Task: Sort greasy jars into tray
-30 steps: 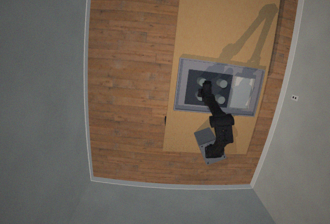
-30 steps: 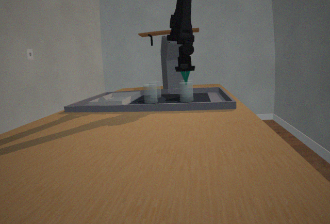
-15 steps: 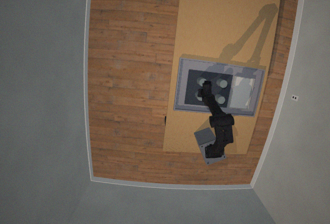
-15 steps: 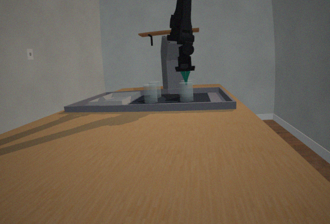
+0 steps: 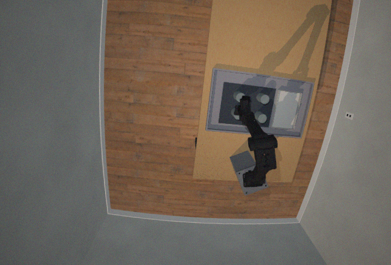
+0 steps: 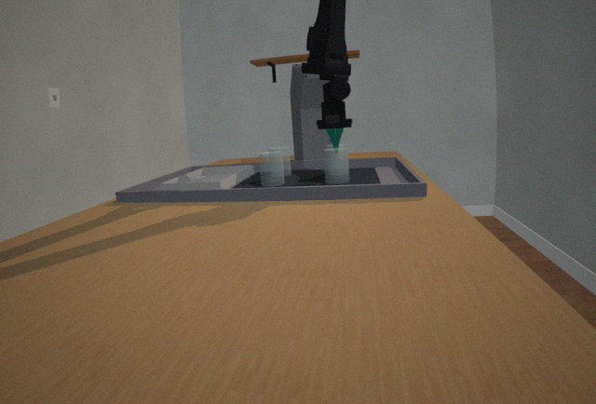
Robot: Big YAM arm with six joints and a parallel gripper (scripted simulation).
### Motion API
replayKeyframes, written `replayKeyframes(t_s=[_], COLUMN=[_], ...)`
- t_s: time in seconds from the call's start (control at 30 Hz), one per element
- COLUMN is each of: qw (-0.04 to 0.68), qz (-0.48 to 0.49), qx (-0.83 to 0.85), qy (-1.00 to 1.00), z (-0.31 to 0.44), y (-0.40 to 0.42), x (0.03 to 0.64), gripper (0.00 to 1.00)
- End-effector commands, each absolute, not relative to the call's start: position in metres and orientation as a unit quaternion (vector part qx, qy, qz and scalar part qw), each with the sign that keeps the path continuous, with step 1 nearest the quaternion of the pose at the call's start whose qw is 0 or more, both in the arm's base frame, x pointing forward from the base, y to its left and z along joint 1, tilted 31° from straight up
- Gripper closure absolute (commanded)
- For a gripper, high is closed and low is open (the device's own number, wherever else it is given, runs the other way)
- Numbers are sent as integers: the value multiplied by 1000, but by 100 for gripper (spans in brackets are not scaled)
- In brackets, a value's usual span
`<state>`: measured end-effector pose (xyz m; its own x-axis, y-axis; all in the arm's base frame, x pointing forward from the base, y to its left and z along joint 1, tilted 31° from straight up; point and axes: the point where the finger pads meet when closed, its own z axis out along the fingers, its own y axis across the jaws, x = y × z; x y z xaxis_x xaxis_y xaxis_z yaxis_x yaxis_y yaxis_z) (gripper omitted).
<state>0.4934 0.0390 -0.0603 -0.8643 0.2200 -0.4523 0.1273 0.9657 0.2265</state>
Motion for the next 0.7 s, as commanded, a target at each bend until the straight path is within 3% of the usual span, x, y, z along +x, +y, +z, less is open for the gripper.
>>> replayKeyframes(t_s=[0.0,0.67], qw=[246,246], qz=[97,97], qx=[89,89], qy=[960,960], z=[-62,-63], y=[46,46], x=[491,489], gripper=[100,100])
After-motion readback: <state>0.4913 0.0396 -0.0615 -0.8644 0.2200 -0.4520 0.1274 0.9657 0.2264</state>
